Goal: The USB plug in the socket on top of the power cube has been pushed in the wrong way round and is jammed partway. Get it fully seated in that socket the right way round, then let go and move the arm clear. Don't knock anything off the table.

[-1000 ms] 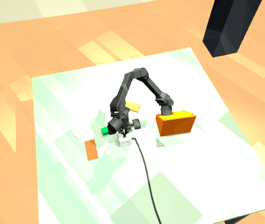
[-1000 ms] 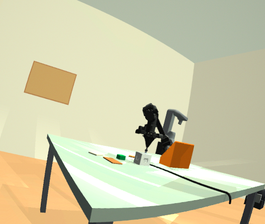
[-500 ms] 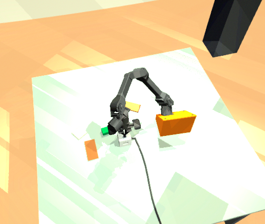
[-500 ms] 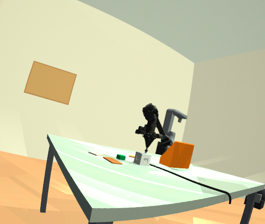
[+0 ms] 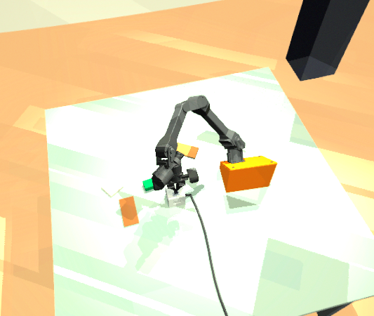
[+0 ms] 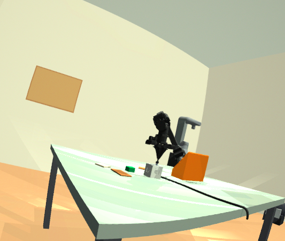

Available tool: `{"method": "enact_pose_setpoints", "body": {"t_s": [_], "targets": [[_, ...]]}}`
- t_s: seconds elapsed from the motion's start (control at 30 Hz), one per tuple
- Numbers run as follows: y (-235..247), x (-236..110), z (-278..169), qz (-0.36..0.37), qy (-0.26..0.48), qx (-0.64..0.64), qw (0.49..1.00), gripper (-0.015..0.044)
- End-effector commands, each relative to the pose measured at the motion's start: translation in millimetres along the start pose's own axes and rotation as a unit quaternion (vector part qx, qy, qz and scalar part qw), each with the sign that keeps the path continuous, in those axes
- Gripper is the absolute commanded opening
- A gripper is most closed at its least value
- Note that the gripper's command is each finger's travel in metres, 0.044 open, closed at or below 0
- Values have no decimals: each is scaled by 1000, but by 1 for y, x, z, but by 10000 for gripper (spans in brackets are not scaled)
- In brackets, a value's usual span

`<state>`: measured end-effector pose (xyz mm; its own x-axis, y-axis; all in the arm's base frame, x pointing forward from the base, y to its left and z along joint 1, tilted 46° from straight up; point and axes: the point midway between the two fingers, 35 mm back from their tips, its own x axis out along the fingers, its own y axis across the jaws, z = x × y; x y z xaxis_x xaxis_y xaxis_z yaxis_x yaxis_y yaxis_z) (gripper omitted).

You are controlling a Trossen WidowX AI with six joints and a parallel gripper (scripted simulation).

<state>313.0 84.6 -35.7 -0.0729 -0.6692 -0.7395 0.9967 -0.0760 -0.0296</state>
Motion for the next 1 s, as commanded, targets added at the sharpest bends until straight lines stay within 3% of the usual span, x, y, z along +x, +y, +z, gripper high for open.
{"method": "enact_pose_setpoints", "body": {"t_s": [0.0, 0.97], "targets": [[0, 1, 0, 0, -1, -2, 1000, 0], [0, 5, 0, 0, -1, -2, 1000, 0]]}}
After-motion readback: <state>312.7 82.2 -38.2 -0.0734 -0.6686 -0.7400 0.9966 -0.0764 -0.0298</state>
